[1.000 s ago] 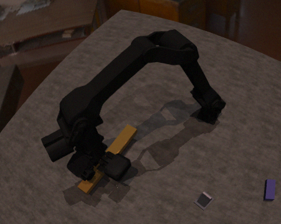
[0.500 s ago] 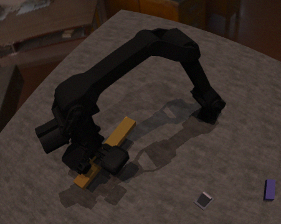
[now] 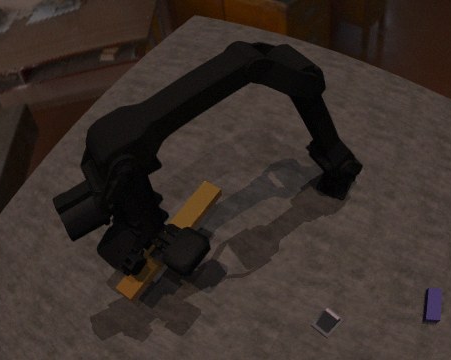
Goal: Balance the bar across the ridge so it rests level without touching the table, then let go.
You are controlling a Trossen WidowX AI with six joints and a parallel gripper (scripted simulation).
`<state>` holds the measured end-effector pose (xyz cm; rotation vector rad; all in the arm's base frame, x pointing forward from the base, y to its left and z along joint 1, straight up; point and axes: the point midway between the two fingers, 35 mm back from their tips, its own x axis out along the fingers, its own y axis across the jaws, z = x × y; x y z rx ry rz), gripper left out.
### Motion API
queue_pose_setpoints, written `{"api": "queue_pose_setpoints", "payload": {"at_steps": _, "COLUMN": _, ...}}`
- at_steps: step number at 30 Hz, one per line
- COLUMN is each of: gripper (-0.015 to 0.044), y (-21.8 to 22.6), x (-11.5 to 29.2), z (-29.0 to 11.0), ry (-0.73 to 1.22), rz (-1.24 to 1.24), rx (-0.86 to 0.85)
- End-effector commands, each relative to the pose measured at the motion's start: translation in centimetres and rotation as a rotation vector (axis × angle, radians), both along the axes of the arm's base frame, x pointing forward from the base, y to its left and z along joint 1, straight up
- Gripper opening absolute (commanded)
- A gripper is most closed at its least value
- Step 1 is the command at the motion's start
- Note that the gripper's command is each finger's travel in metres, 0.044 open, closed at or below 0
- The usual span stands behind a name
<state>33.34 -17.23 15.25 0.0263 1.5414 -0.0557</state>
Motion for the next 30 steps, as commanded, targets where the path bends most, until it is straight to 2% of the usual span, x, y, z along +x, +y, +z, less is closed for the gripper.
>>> {"api": "queue_pose_setpoints", "payload": {"at_steps": 1, "gripper": 0.0000, "y": 1.8, "x": 0.5, "z": 0.2, "ry": -0.002, "rz": -0.010, "rx": 0.006}}
{"api": "queue_pose_setpoints", "payload": {"at_steps": 30, "gripper": 0.0000, "y": 13.2, "x": 2.0, "z": 0.2, "ry": -0.005, "rz": -0.095, "rx": 0.019}}
